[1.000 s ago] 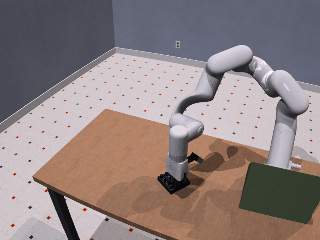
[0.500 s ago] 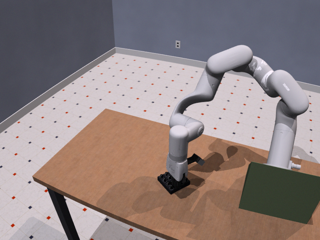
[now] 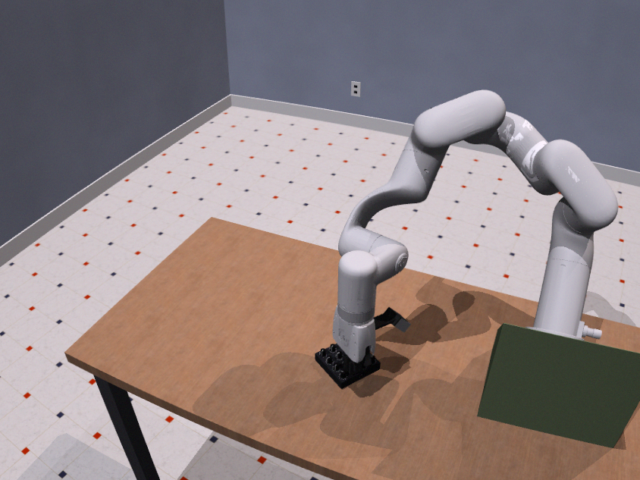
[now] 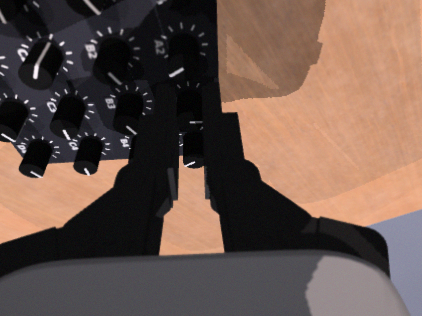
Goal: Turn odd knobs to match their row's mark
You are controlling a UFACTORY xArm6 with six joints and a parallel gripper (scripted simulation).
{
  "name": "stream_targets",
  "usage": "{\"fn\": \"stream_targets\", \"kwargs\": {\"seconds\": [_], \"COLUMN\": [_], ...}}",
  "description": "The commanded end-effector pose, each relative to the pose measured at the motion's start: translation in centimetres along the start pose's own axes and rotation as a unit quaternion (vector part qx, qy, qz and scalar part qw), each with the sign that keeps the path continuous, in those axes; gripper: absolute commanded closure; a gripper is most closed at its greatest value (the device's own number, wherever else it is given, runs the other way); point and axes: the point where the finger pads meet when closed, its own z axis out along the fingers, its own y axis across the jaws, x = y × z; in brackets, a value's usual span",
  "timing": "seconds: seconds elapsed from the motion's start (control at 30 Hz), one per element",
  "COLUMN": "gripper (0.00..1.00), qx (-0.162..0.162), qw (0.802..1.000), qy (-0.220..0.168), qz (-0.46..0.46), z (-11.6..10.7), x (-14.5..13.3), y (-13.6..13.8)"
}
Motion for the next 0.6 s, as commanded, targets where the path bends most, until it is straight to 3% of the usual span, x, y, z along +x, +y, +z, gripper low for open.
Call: {"fn": "stream_targets", "kwargs": {"seconds": [0.0, 0.2, 0.23, 0.57], "gripper": [0.92, 0.92, 0.81, 0.81], "qx": [0.001, 0.001, 0.001, 0.001], "qw": [1.0, 1.0, 1.0, 1.0], "qy": [-0.001, -0.001, -0.001, -0.001], "qz": [0.001, 0.001, 0.001, 0.001], "z": [-0.12, -0.12, -0.12, -0.12], "x": [-0.1, -0.1, -0.1, -0.1], "y": [-0.09, -0.09, -0.09, -0.09]}}
